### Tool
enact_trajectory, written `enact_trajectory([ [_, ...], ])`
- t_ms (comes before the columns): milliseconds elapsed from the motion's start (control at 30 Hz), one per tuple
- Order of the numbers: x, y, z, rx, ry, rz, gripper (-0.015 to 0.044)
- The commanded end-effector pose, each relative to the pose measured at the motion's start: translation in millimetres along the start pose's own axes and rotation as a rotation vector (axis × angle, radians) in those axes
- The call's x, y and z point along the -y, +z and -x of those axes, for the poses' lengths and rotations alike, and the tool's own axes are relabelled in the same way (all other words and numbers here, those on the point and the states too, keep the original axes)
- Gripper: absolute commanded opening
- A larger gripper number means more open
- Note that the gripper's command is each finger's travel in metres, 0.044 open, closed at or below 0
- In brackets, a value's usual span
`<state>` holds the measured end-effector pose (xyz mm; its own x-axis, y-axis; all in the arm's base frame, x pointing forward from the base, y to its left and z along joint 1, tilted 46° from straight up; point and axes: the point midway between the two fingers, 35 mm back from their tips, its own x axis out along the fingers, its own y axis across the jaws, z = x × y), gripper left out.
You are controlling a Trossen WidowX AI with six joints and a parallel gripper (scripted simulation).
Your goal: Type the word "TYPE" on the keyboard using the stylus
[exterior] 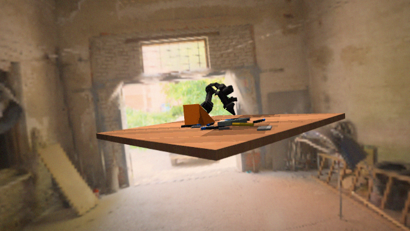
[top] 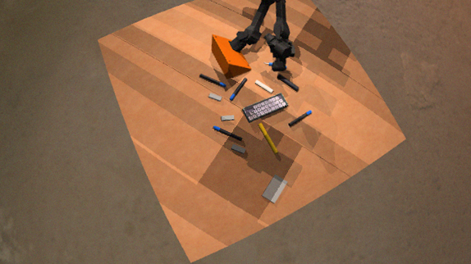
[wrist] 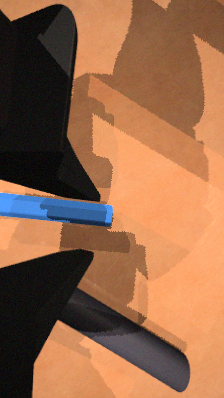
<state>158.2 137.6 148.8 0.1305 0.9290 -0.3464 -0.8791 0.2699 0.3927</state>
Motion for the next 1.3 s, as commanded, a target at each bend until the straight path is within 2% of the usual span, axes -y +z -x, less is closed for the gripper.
enact_trajectory([
  [0,-3,15,20,0.033,0.010,-0.009,0.0150],
  [233,-3,15,20,0.033,0.010,-0.009,0.0150],
  [300,-2,12,15,-0.035,0.006,-0.018,0.0150],
  [600,-4,-2,20,-0.863,0.018,-0.028,0.0150],
  [667,-4,-1,25,-0.990,0.013,0.001,0.0150],
  [1267,-4,-2,22,-1.006,0.012,0.005,0.0150],
])
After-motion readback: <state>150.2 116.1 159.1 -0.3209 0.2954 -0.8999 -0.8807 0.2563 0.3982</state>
